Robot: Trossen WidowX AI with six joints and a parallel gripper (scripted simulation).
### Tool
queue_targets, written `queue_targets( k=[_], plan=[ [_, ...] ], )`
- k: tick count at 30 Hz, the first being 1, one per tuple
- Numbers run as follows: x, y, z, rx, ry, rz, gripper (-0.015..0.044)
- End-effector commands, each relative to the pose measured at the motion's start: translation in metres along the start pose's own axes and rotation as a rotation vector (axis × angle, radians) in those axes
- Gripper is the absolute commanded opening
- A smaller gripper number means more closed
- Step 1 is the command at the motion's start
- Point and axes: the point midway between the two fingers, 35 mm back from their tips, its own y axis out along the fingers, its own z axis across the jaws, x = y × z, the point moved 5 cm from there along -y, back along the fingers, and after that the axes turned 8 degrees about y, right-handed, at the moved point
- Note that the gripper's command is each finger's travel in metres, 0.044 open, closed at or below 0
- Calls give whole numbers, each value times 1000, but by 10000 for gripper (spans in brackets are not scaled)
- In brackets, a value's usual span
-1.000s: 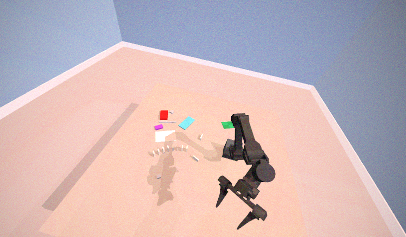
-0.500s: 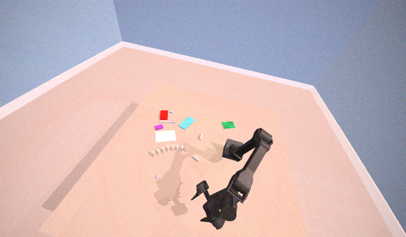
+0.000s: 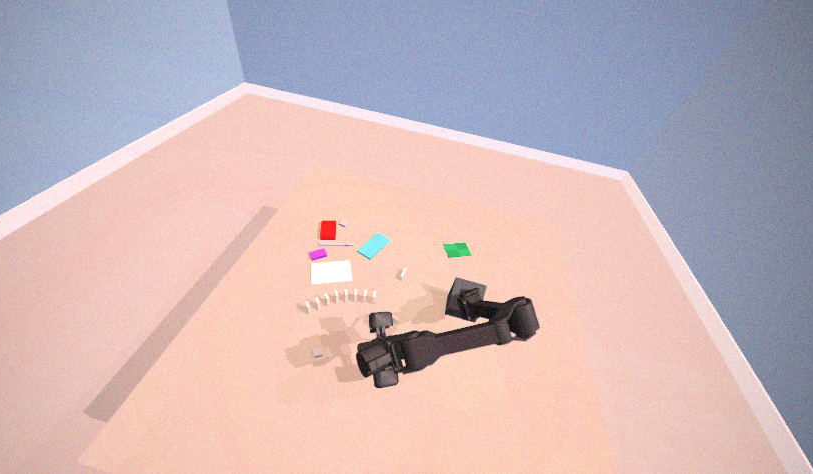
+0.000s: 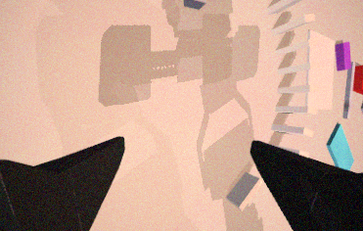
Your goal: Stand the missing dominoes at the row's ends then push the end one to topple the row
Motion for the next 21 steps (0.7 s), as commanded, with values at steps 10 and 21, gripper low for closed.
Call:
queue_targets(
  k=[10,21],
  plan=[
    [-30,35,-140,91,663,407,440],
    [-37,36,-175,186,891,452,440]
  ],
)
